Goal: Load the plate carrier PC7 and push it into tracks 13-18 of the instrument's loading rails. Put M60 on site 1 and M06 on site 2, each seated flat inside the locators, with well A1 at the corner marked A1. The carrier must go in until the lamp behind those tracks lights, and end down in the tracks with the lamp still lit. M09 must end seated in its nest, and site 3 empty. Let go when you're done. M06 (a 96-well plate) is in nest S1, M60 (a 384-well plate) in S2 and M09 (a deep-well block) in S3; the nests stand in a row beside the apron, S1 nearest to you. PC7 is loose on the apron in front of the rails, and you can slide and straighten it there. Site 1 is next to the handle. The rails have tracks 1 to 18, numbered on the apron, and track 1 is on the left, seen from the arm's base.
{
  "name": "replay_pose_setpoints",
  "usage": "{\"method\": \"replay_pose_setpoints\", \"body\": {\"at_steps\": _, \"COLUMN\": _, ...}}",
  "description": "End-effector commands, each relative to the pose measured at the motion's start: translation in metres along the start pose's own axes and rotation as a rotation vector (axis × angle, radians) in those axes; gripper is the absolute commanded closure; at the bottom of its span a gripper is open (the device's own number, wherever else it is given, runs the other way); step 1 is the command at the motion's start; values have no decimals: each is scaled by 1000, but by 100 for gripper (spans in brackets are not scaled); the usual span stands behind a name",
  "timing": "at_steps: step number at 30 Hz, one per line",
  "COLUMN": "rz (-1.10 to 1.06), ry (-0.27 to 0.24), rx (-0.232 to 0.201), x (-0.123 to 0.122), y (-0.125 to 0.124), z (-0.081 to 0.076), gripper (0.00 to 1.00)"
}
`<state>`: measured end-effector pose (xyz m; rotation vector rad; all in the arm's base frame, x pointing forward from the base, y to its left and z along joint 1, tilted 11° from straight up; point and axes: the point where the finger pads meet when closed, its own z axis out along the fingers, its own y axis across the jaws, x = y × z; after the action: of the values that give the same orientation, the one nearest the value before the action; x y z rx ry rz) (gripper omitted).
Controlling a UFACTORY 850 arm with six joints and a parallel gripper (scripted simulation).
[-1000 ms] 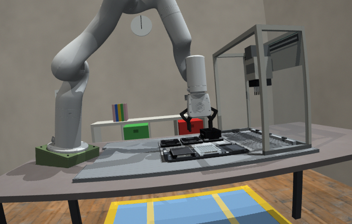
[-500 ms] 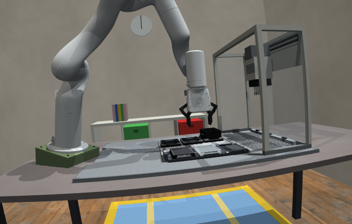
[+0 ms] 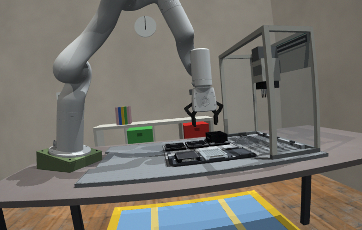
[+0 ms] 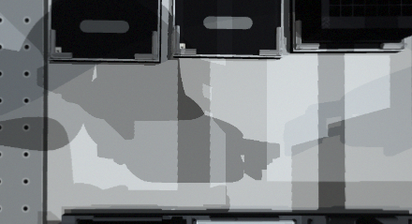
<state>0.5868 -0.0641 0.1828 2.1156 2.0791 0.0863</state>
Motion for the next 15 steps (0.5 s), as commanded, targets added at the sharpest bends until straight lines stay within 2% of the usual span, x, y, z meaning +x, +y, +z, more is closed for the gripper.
{"method": "replay_pose_setpoints", "body": {"at_steps": 1, "rz": 0, "ry": 0, "rx": -2, "x": 0, "y": 1, "z": -1, "gripper": 0}}
{"method": "replay_pose_setpoints", "body": {"at_steps": 6, "rz": 0, "ry": 0, "rx": -2, "x": -25, "y": 1, "z": -1, "gripper": 0}}
{"method": "replay_pose_setpoints", "body": {"at_steps": 8, "rz": 0, "ry": 0, "rx": -2, "x": -25, "y": 1, "z": -1, "gripper": 0}}
{"method": "replay_pose_setpoints", "body": {"at_steps": 15, "rz": 0, "ry": 0, "rx": -2, "x": -60, "y": 1, "z": -1, "gripper": 0}}
